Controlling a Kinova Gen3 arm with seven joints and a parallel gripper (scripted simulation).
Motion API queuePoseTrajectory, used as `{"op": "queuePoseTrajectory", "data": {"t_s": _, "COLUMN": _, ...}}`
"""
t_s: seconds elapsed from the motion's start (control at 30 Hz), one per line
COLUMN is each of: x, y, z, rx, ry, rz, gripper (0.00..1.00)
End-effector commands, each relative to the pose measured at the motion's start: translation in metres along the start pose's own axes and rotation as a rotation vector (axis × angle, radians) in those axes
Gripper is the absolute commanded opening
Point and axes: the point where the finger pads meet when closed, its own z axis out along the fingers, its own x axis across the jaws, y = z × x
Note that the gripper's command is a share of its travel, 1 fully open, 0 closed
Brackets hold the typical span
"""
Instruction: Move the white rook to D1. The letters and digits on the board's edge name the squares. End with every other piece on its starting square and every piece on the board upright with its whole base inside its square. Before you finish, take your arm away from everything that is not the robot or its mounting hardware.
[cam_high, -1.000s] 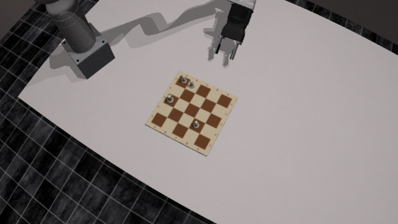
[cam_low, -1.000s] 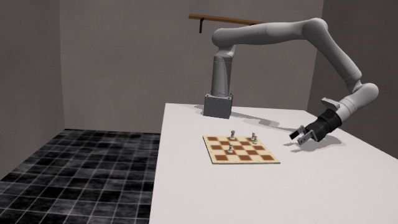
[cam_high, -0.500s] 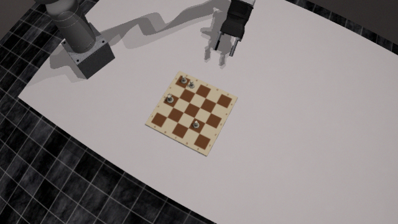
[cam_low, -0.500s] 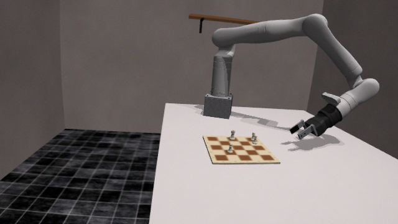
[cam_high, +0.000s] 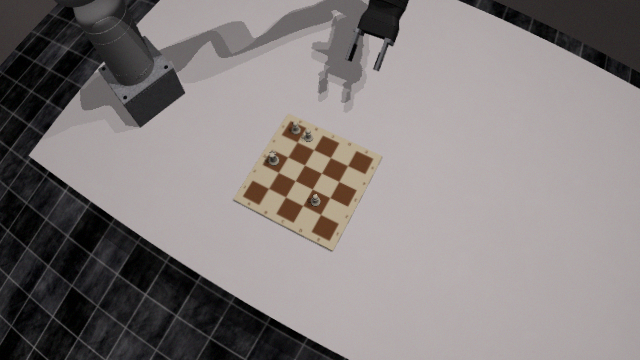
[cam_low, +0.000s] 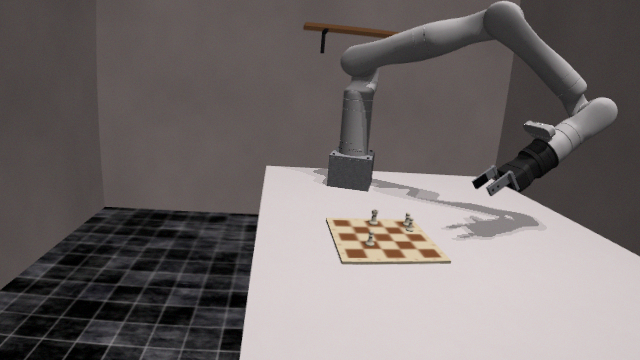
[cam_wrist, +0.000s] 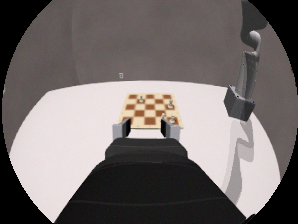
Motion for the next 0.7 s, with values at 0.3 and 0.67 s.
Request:
{"op": "queuePoseTrajectory", "data": {"t_s": 0.3, "x": -0.003, "y": -0.004, "z": 0.004, "rx": -0.018, "ry": 0.010, "rz": -0.013, "gripper": 1.00}}
{"op": "queuePoseTrajectory", "data": {"t_s": 0.67, "x": -0.014, "y": -0.029, "z": 0.057, "rx": -0.207, "ry": 0.102, "rz": -0.173, "gripper": 1.00}}
